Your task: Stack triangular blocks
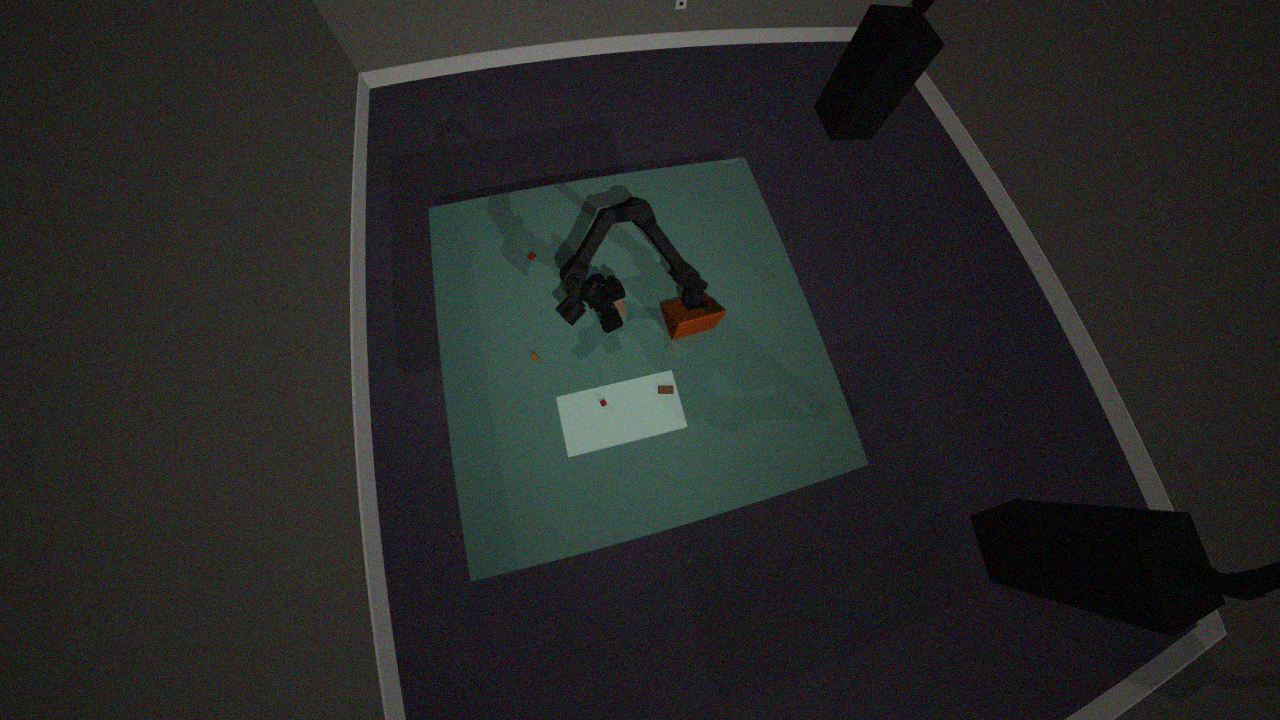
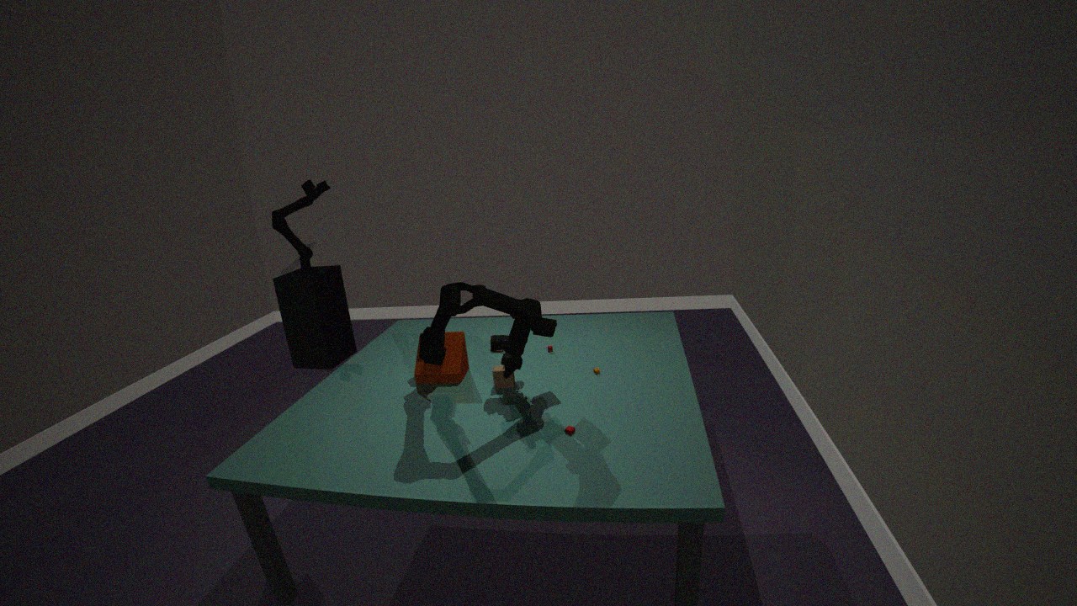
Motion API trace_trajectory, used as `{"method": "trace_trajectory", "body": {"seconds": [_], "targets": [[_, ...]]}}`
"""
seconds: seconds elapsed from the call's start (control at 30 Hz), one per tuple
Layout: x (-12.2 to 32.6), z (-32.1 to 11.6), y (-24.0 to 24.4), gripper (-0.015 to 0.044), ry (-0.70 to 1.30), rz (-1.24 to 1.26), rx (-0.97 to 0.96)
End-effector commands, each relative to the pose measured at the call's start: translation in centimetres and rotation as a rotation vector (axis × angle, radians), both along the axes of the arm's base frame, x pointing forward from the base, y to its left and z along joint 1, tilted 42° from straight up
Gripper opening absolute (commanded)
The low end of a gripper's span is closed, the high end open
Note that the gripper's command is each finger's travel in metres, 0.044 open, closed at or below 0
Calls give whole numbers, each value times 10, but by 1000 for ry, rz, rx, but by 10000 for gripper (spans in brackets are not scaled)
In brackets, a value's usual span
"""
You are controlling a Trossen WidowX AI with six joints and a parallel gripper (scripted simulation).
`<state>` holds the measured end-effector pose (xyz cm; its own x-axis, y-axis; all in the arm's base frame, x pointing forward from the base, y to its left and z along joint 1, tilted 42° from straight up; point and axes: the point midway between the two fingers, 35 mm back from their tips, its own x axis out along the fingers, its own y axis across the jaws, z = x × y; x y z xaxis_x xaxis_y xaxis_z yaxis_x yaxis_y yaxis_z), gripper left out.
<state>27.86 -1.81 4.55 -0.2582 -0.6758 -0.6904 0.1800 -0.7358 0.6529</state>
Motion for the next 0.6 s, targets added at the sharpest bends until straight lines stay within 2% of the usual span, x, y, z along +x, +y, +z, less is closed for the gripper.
{"method": "trace_trajectory", "body": {"seconds": [0.0, 0.27, 0.57], "targets": [[0, 0, 0, 236, 0, 0, 0], [0, 0, 0, 440, 0, 0, 0], [5, 8, 8, 440, -16, 13, 9]]}}
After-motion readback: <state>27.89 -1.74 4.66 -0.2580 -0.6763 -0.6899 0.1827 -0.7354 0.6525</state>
